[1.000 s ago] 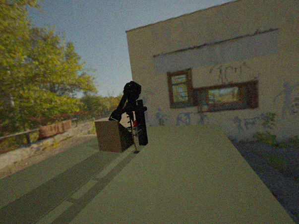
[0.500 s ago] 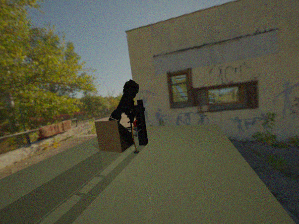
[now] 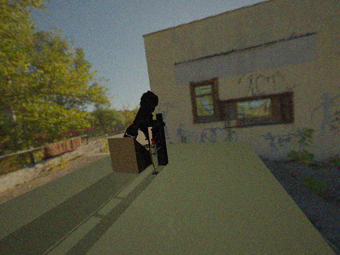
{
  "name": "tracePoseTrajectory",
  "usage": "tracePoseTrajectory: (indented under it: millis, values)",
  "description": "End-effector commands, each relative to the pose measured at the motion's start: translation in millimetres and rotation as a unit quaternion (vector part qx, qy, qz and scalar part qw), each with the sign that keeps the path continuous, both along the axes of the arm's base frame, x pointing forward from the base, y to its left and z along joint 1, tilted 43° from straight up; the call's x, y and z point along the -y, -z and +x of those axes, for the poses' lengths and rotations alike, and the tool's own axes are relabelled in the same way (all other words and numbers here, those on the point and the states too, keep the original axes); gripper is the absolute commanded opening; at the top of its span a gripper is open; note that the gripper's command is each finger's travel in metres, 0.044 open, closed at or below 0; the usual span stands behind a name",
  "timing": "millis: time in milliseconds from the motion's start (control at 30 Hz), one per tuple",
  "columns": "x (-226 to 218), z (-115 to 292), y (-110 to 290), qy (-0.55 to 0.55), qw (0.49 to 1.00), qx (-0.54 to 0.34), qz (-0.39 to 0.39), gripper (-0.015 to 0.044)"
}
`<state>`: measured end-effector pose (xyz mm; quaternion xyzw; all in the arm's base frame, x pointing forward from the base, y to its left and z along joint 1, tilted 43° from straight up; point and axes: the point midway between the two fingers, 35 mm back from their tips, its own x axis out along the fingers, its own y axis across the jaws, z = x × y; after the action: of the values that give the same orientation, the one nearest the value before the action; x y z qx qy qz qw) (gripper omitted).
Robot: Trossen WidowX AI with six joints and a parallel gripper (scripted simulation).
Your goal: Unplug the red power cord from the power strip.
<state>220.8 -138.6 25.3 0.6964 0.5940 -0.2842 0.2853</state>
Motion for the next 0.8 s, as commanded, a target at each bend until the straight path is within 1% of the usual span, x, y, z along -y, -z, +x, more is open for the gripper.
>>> tracePoseTrajectory:
  millis: [0, 333, 767]
  values:
    - [6.2, -1.4, -6.5, 0.003, 1.0, 0.004, -0.003, 0.016]
    - [5.1, -1.2, -7.6, 0.003, 1.0, 0.004, -0.003, 0.016]
    - [-9.8, 0.1, -21.5, 0.003, 1.0, 0.004, -0.003, 0.016]
